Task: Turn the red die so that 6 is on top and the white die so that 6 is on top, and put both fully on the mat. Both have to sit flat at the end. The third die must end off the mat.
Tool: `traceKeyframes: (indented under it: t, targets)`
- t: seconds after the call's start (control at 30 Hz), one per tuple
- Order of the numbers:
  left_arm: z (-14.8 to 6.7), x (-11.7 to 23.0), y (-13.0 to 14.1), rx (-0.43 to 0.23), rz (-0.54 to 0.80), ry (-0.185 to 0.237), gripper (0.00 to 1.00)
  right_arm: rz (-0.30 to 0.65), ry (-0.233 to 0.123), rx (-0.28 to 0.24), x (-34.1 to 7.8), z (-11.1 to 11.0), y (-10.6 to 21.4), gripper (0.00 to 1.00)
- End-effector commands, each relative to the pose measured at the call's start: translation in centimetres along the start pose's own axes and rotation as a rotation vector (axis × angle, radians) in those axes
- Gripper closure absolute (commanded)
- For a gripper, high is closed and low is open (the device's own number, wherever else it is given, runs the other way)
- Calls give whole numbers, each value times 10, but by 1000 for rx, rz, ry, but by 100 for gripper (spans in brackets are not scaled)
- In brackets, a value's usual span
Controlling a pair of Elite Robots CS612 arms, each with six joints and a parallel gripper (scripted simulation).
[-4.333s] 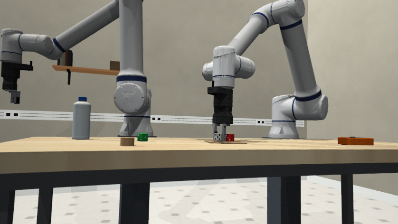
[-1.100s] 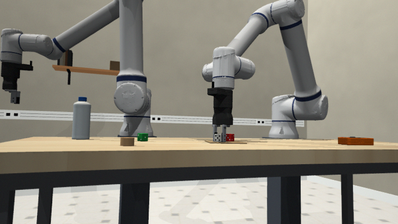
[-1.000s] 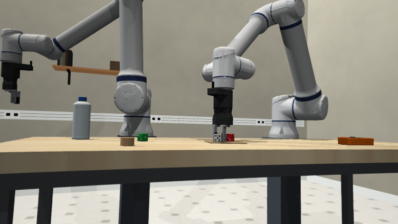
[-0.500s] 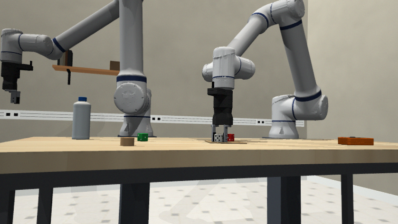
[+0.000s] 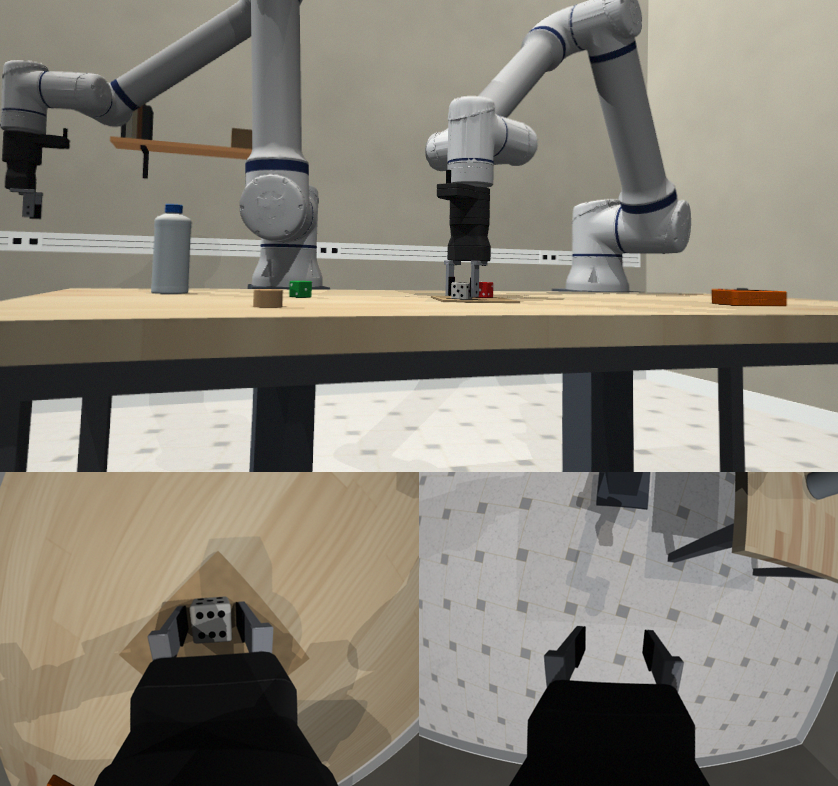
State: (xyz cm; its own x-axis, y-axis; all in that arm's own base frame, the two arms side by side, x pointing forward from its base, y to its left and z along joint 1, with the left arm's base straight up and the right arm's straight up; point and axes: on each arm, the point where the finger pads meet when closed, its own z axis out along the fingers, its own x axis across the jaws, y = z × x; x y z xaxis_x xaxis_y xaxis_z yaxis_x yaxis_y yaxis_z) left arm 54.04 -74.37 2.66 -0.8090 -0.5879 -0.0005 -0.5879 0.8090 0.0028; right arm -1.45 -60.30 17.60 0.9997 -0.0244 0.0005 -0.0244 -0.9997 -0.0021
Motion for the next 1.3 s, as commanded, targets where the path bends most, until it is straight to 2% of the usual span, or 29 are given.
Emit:
traceKeyframes:
  t: [0.0,0.13,0.2,0.43,0.6,0.83,0.87,1.27]
  targets:
    - [-12,0,-1,3,0,0,13,0,0,-2,0,-1,1,0]
    - [-30,0,-1,3,0,0,13,0,0,-2,0,-1,1,0]
    - [-30,0,-1,3,0,0,13,0,0,-2,0,-1,1,0]
    - [-68,0,-1,3,0,0,13,0,0,-2,0,-1,1,0]
    - [-84,0,-1,3,0,0,13,0,0,-2,0,-1,1,0]
    - [-88,0,-1,3,0,0,13,0,0,-2,0,-1,1,0]
    - [-88,0,-1,3,0,0,0,0,0,-2,0,-1,1,0]
    - [-88,0,-1,3,0,0,0,0,0,-2,0,-1,1,0]
